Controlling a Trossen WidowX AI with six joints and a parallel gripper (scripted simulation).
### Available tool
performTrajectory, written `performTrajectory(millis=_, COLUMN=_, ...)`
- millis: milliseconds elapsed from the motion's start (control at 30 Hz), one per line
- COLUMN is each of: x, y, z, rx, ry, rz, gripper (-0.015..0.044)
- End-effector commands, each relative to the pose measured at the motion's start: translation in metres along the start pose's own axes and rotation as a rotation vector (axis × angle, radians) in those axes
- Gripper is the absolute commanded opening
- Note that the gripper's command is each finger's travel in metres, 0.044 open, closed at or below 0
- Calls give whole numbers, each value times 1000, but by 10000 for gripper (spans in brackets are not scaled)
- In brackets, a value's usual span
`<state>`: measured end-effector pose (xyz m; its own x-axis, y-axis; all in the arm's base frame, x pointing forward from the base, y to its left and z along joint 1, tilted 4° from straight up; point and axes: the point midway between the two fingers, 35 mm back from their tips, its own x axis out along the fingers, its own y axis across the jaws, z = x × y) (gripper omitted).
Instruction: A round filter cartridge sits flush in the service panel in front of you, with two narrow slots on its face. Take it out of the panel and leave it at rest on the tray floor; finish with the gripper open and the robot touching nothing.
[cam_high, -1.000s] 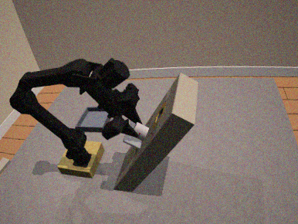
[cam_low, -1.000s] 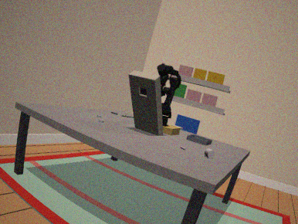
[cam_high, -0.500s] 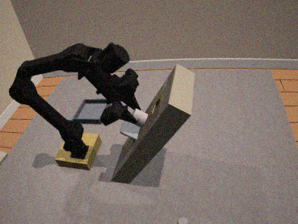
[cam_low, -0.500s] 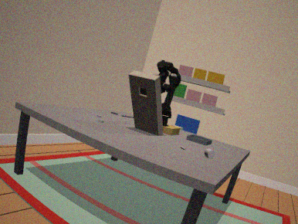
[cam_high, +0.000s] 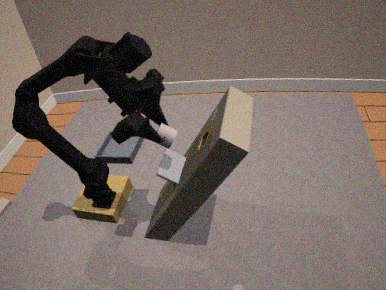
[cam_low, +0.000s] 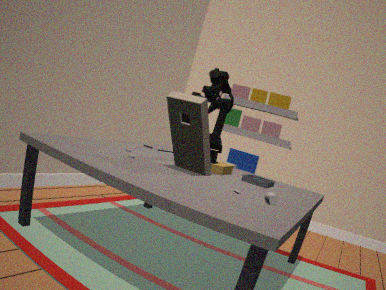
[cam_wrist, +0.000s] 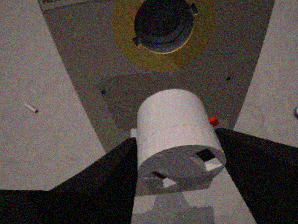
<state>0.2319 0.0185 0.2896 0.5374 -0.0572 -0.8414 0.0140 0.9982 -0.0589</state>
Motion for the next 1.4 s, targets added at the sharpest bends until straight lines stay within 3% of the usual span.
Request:
performTrajectory(millis=0, x=-17, y=-1, z=2, rx=5, ry=-13, rz=-1, gripper=0)
performTrajectory(millis=1033, x=-12, y=77, z=-1, rx=2, ry=3, rz=9, gripper=0)
performTrajectory(millis=1367, x=-13, y=127, z=-22, rx=-247, ry=9, rz=157, gripper=0)
